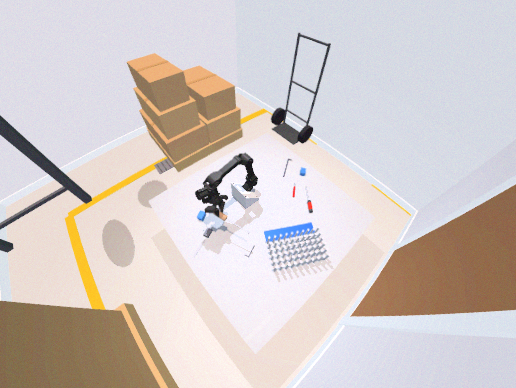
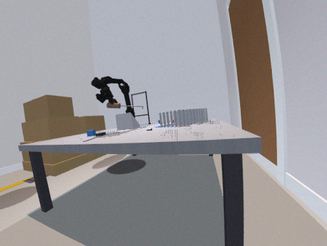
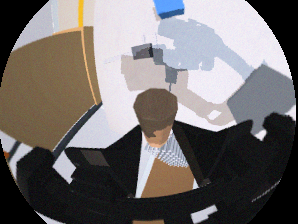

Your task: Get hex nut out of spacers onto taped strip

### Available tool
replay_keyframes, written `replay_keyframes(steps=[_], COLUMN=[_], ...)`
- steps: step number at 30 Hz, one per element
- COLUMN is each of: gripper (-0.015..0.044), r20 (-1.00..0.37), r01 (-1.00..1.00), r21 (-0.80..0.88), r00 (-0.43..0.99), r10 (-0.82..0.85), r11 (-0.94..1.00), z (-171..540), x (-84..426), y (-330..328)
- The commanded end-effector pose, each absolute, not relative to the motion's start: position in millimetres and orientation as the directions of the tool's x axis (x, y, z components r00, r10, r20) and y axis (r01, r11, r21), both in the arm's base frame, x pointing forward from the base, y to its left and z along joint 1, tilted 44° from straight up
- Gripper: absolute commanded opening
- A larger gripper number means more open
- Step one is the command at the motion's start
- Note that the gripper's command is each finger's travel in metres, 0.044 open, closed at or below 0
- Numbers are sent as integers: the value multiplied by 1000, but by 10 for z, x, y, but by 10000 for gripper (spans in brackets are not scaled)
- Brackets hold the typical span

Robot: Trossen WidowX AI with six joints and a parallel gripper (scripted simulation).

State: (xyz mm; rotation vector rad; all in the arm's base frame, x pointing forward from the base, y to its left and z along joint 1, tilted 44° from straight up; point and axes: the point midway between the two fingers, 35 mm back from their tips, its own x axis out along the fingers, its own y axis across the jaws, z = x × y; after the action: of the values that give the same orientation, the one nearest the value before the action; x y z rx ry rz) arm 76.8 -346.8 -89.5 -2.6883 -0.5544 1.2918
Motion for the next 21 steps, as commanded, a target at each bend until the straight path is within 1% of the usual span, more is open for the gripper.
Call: replay_keyframes(steps=[1, 11, 21], gripper=[0, 0, 0], r20=[-748, -774, -799], r01=[390, 627, 801], r21=[-156, 45, 225], r00=[554, 514, 478], r10=[366, 369, 365], r11=[-908, -778, -555], z=[-778, -564, -358], x=[868, 1119, 1373], y=[-3470, -3428, -3351])
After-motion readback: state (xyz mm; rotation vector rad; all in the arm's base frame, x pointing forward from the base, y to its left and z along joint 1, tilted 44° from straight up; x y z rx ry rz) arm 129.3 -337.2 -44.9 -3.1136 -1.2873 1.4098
